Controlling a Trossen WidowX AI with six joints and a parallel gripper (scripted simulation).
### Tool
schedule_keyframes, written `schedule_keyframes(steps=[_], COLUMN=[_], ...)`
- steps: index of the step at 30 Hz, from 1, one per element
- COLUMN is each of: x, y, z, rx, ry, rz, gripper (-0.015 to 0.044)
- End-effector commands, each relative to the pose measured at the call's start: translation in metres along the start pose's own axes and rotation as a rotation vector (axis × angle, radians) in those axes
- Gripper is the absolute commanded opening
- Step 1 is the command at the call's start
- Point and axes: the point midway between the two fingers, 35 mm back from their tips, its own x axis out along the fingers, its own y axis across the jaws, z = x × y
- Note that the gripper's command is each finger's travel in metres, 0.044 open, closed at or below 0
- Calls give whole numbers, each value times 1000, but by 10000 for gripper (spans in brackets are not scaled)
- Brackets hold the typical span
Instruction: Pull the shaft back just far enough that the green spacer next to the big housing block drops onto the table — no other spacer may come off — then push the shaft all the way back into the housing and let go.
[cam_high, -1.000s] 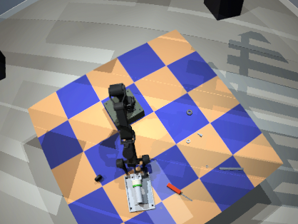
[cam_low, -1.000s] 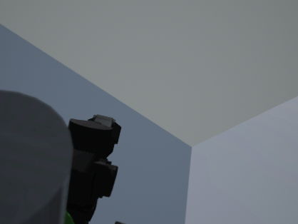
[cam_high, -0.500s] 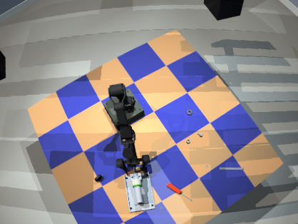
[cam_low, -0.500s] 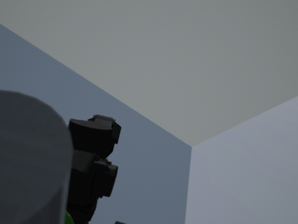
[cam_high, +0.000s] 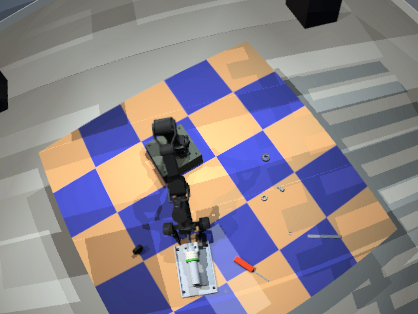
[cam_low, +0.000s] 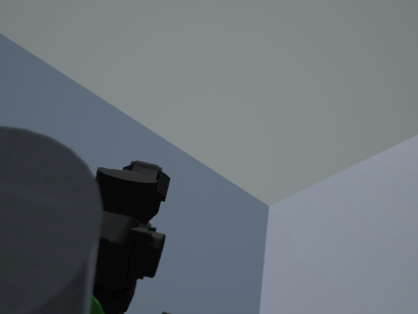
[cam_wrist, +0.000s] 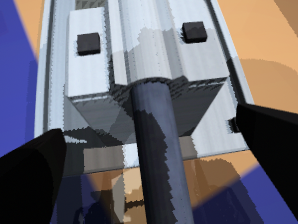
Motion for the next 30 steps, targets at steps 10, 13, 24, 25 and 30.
schedule_keyframes(steps=[10,13,24,25,30], x=[0,0,-2,-2,-4], y=[0,0,0,0,0], z=[0,0,-2,-2,-4], rx=[0,0,2,2,2], ry=[0,0,3,3,3], rz=[0,0,-1,-1,-1], gripper=[72,13,0,0,0])
